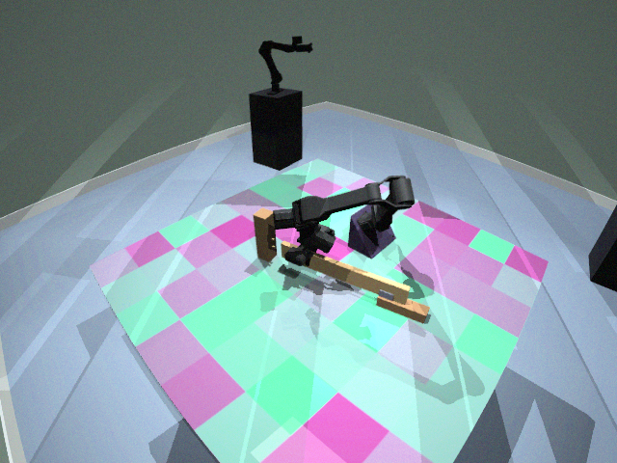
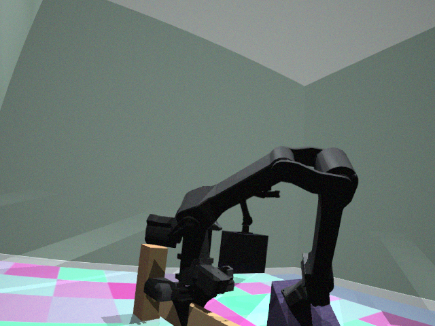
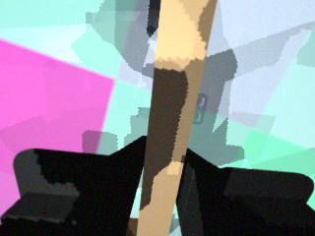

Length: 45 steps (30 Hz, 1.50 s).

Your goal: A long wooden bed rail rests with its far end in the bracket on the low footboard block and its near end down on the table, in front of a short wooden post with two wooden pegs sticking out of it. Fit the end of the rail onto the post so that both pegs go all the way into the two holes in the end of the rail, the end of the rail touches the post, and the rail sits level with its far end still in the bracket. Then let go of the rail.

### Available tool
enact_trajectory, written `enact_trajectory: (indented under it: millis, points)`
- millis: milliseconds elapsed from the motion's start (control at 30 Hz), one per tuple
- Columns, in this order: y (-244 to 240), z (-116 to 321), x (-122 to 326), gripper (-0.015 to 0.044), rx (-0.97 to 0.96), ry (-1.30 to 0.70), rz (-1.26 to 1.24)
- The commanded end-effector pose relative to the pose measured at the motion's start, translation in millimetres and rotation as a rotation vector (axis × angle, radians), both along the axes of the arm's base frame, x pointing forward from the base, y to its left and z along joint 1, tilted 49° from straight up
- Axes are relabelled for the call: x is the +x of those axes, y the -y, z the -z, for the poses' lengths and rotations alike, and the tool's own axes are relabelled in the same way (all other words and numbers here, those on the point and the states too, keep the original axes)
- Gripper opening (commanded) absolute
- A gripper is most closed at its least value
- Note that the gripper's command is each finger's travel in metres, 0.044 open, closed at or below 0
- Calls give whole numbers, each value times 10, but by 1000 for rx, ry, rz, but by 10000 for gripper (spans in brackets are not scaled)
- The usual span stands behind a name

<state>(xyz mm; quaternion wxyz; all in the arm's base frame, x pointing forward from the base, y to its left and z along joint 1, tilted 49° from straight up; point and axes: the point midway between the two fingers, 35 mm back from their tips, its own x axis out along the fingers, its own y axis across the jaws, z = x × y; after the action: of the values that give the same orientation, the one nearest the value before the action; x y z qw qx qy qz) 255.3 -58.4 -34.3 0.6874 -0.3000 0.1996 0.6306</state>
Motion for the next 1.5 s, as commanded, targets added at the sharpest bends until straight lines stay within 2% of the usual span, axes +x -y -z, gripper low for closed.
enact_trajectory:
  millis: [0,1467]
  points:
    - [67,-48,30,0,-6,14,13]
    - [81,-54,-9,0,-6,14,13]
